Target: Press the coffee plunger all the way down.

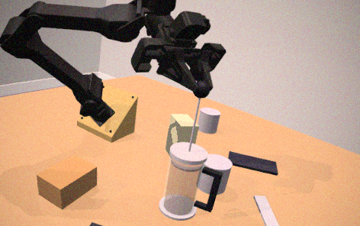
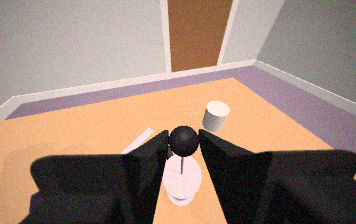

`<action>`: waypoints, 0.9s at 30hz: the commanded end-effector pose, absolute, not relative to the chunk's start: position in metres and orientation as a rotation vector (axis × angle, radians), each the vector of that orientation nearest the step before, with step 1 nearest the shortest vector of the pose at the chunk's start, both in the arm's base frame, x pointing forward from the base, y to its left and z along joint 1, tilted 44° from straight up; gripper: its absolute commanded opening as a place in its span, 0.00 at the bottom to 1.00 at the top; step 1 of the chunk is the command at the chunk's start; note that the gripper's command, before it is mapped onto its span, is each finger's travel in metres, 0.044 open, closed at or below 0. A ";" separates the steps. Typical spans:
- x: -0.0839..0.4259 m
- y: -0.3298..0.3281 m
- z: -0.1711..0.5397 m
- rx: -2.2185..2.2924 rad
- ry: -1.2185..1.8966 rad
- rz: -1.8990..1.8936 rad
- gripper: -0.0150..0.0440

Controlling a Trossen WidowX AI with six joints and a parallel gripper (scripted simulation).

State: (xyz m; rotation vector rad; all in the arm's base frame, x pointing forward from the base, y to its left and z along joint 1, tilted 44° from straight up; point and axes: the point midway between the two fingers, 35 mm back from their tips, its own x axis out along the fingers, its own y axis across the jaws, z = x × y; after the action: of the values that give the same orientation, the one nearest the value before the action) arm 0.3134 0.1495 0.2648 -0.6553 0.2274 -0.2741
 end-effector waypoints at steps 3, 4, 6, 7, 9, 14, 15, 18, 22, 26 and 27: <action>0.317 0.144 0.257 -0.657 0.232 -0.273 0.46; 0.318 0.143 0.256 -0.657 0.232 -0.273 0.46; 0.319 0.141 0.253 -0.657 0.233 -0.273 0.46; 0.319 0.140 0.252 -0.656 0.233 -0.273 0.46; 0.320 0.138 0.249 -0.656 0.233 -0.273 0.46; 0.323 0.134 0.243 -0.656 0.234 -0.273 0.46; 0.324 0.133 0.242 -0.656 0.234 -0.273 0.46; 0.325 0.130 0.239 -0.655 0.234 -0.273 0.46; 0.327 0.126 0.234 -0.655 0.234 -0.273 0.46; 0.329 0.121 0.229 -0.655 0.234 -0.273 0.46; 0.330 0.120 0.228 -0.655 0.234 -0.273 0.46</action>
State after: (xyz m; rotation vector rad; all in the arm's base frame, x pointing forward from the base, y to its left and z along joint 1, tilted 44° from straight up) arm 0.3274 0.1282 0.2415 -0.6423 0.2155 -0.2729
